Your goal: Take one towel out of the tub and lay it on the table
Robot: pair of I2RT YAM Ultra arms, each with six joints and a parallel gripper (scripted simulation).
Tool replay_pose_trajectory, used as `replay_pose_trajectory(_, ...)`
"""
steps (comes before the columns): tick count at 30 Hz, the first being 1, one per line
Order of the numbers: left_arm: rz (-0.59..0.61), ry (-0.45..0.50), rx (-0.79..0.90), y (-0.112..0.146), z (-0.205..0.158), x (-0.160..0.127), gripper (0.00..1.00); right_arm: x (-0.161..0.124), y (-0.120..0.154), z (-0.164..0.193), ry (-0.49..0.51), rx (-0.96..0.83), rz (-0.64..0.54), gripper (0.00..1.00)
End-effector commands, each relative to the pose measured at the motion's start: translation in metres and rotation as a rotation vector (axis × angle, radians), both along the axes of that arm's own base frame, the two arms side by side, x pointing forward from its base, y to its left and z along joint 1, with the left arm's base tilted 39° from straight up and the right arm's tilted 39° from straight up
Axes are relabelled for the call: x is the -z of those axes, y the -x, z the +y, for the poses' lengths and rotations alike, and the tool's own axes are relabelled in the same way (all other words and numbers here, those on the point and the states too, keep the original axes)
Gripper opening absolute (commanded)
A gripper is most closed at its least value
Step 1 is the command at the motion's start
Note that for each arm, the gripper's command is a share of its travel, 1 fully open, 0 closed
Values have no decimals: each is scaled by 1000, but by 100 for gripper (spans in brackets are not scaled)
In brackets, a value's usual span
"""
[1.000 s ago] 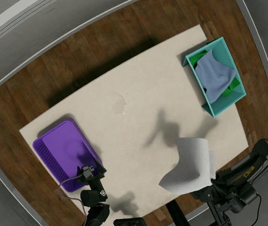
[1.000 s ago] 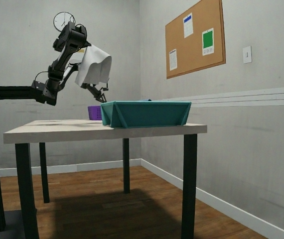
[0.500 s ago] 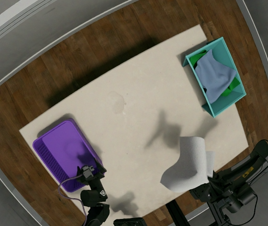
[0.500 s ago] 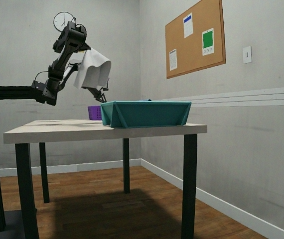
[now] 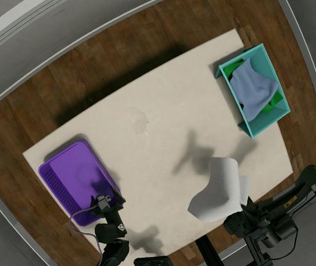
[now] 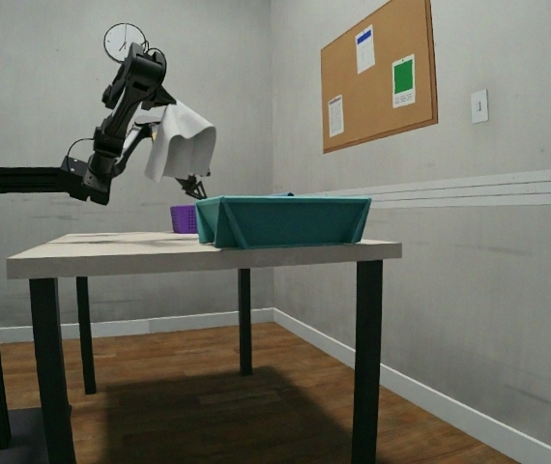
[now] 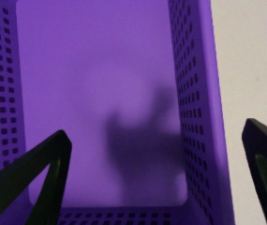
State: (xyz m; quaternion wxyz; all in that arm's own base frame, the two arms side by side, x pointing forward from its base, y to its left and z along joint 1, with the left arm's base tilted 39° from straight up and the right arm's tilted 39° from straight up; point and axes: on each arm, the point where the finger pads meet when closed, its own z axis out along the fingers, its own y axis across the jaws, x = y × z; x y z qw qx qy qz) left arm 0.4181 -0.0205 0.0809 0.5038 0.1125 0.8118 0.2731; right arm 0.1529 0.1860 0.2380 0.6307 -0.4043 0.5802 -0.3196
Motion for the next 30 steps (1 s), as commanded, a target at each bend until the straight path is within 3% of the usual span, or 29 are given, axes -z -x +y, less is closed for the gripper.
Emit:
replay_pose_trajectory(1,-16,6,7,-2,-3,-5,100,6,-1,-1,-54,175,-57,1)
replay_pose_trajectory(30,-16,6,7,-2,-3,-5,100,45,-16,-28,-87,186,149,1)
